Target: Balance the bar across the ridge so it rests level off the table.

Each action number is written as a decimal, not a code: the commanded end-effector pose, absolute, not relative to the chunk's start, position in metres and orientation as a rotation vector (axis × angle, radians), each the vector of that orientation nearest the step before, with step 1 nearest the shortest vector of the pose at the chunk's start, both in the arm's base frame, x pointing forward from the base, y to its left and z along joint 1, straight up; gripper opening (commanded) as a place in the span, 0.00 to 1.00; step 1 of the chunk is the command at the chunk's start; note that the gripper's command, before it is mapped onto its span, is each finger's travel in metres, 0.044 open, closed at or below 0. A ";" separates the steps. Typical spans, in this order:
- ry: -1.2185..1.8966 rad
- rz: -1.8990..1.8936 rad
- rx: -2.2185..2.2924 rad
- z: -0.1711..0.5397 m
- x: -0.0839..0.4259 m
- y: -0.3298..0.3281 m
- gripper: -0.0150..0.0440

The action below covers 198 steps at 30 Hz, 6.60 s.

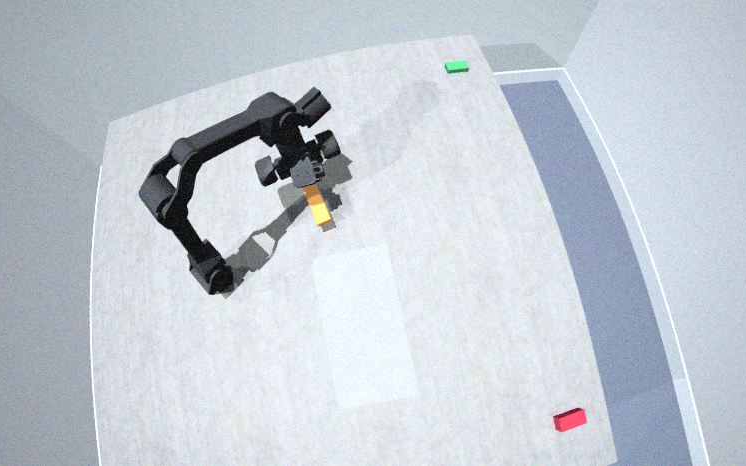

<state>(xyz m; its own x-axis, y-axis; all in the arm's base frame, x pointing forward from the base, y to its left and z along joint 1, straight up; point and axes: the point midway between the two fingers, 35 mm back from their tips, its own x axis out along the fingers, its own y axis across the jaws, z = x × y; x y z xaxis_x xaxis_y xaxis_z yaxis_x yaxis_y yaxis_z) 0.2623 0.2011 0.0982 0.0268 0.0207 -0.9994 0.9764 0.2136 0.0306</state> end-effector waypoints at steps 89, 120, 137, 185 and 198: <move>1.294 -1.017 1.075 0.097 0.262 0.202 0.54; 1.294 -1.017 1.075 0.097 0.262 0.202 0.54; 1.294 -1.017 1.075 0.097 0.262 0.202 0.57; 1.294 -1.016 1.076 0.197 0.260 0.200 1.00; 1.294 -1.016 1.076 0.197 0.260 0.200 1.00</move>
